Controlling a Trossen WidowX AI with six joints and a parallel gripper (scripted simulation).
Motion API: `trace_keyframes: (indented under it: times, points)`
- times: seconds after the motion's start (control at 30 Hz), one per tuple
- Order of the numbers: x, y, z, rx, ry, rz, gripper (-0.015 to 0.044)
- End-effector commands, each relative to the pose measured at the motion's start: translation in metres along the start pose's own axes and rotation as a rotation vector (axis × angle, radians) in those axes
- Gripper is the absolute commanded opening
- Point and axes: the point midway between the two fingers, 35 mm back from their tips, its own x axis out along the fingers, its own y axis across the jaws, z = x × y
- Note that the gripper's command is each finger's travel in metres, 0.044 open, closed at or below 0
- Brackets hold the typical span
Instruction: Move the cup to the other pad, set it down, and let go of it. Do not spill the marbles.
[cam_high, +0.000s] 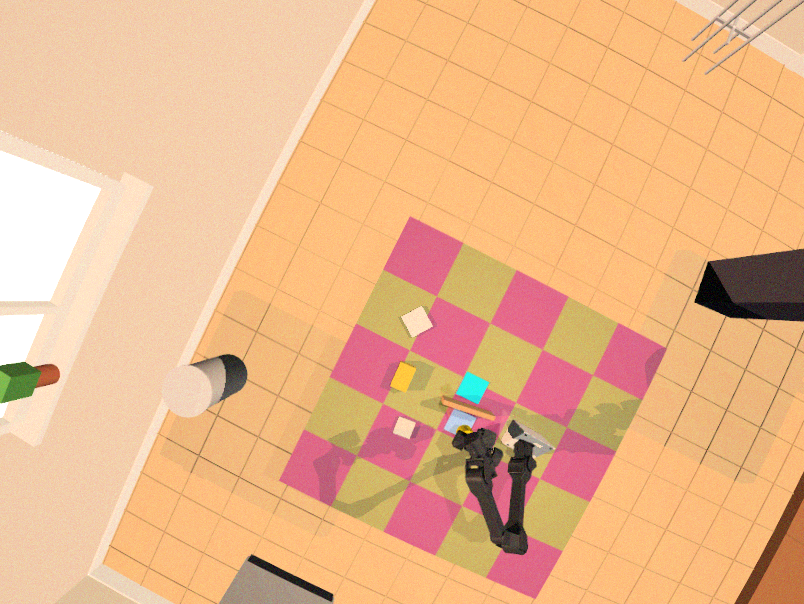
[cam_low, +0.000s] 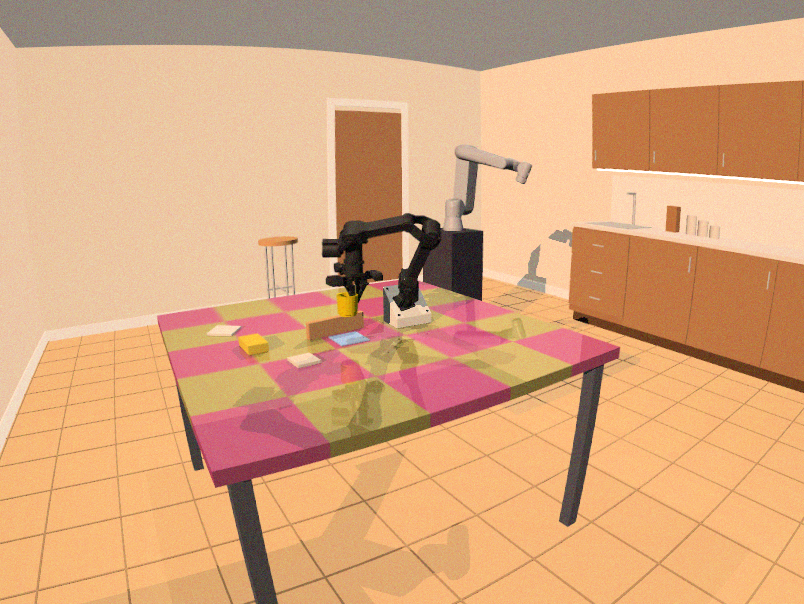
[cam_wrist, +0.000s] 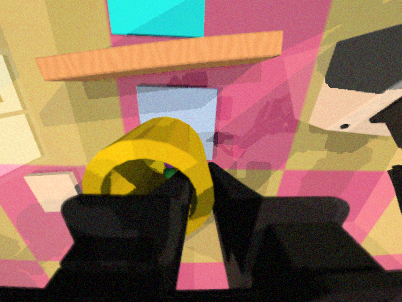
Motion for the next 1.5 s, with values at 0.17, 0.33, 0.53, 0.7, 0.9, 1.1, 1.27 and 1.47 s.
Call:
trace_keyframes:
  times: [0.17,0.33,0.53,0.7,0.9,1.1,1.27,1.47]
  points:
    - [0.000,0.000,0.000,0.000,-0.001,0.001,0.0000]
    - [0.000,0.001,0.006,0.000,-0.002,0.001,0.0000]
    - [0.000,0.003,0.019,-0.001,-0.004,0.001,0.0000]
    - [0.000,0.005,0.030,-0.002,-0.006,0.001,0.0000]
    - [-0.001,0.006,0.043,-0.002,-0.007,0.001,0.0000]
    - [-0.001,0.008,0.055,-0.003,-0.008,0.001,0.0000]
    - [-0.001,0.009,0.066,-0.003,-0.009,0.002,0.0000]
    - [-0.001,0.011,0.079,-0.003,-0.010,0.002,0.0000]
